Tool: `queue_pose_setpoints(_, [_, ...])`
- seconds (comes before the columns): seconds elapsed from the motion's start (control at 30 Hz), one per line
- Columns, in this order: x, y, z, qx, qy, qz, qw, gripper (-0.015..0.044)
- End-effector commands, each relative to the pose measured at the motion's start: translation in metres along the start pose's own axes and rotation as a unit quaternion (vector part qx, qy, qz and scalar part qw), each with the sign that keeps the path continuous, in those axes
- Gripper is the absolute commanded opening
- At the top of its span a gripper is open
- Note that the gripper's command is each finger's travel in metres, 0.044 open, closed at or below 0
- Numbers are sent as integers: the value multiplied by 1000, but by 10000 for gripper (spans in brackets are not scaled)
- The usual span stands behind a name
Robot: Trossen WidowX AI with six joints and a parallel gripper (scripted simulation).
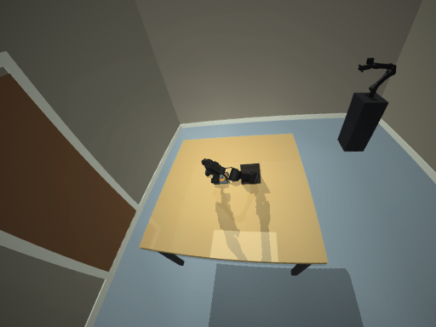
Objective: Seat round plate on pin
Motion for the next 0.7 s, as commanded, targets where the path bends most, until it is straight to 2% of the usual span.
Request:
queue_pose_setpoints(0.0, [4, 1, 1, -1, 0, 1, 1000, 0])
queue_pose_setpoints(0.2, [5, 1, -1, -1, 0, 1, 1000, 0])
queue_pose_setpoints(0.53, [5, 1, -42, 0, 0, 1, 1000, 0])
queue_pose_setpoints(0.67, [5, 0, -35, -3, -2, 5, 1000, 0])
Point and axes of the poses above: the point midway between the two fingers, 35 mm back from their tips, its own z axis out along the fingers, its own y axis across the jaws, x = y × z, the point moved 2 cm from there along -z, back along the fingers, and after that the axes turned 5 degrees about z, right-handed, at the moved point
